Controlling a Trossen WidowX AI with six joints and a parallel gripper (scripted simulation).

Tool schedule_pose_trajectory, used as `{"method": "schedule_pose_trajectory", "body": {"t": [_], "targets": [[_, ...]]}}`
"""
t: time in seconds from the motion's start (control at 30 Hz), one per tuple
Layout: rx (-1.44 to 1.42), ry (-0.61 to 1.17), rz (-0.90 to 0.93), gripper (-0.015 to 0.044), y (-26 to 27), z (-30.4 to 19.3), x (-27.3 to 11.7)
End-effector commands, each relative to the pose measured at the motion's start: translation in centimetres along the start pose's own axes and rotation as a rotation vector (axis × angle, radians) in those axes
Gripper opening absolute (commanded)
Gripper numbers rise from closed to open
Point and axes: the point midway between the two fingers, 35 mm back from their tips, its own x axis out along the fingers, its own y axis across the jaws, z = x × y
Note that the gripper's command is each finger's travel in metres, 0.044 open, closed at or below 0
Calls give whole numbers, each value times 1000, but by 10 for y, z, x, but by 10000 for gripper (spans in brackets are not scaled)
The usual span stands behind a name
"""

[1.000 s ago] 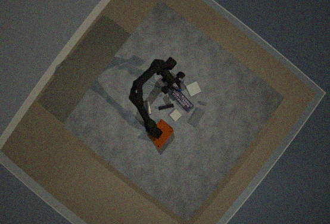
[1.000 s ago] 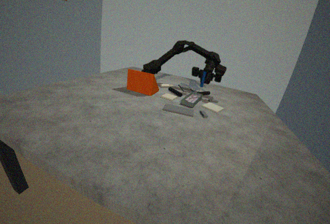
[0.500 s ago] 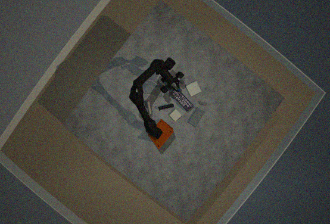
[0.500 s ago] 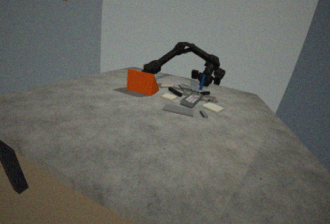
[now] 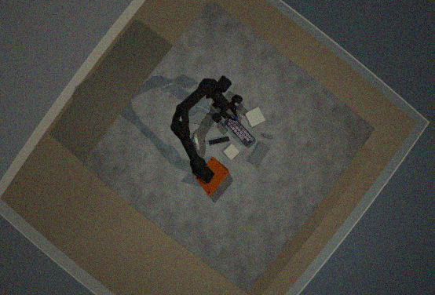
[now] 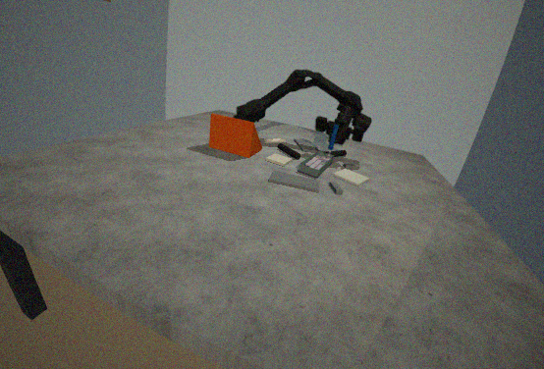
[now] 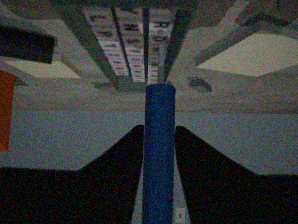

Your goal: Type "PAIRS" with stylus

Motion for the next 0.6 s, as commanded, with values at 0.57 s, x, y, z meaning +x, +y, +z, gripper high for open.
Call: {"method": "schedule_pose_trajectory", "body": {"t": [0.57], "targets": [[3, -3, 2, 81, 0, 7, 5]]}}
